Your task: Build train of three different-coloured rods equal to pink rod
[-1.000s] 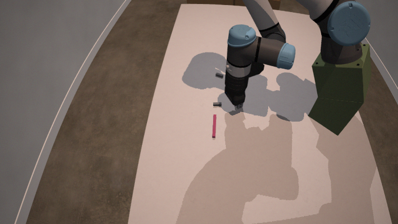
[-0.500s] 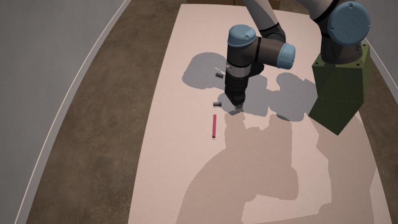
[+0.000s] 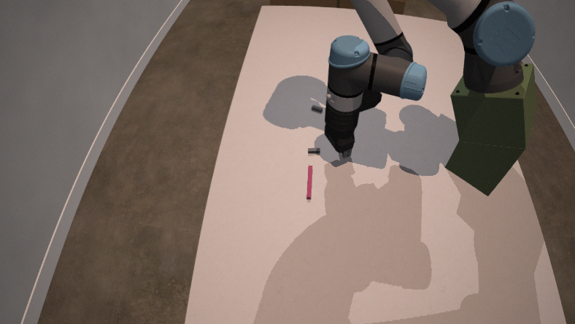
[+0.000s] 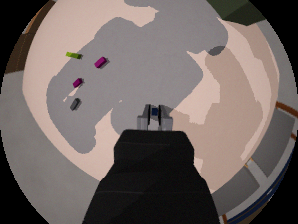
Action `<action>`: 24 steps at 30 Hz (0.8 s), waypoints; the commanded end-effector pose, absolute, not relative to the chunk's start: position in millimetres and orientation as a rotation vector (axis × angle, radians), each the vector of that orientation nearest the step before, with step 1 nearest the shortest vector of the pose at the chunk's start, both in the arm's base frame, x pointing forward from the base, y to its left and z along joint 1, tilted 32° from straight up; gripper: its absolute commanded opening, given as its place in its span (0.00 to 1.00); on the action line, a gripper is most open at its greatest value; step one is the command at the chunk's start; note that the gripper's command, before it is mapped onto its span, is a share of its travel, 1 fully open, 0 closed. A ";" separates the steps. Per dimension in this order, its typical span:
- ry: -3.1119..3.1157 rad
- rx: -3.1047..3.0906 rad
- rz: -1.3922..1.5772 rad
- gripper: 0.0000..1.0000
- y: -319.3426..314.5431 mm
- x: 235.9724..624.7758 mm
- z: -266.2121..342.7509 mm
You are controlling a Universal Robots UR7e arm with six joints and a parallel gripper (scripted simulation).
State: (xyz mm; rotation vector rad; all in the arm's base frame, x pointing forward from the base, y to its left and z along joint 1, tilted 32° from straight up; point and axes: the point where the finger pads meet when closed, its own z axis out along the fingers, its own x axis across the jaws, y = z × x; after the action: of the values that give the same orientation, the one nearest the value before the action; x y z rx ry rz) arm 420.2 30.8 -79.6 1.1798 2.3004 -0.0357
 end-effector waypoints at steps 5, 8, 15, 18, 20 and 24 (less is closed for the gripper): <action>2.300 1.179 -0.035 0.48 30.9 420.4 -79.2; 2.300 1.179 -0.035 0.54 30.9 420.4 -79.2; 2.300 1.179 -0.035 0.54 30.9 420.4 -79.2; 2.300 1.179 -0.035 0.54 31.0 420.4 -79.1; 2.300 1.179 -0.035 0.54 31.0 420.3 -79.0; 2.300 1.179 -0.035 0.54 31.6 419.3 -77.1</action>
State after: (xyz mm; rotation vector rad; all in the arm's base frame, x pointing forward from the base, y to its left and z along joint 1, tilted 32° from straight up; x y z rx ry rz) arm 420.0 30.9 -79.2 1.1799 2.3005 -0.0357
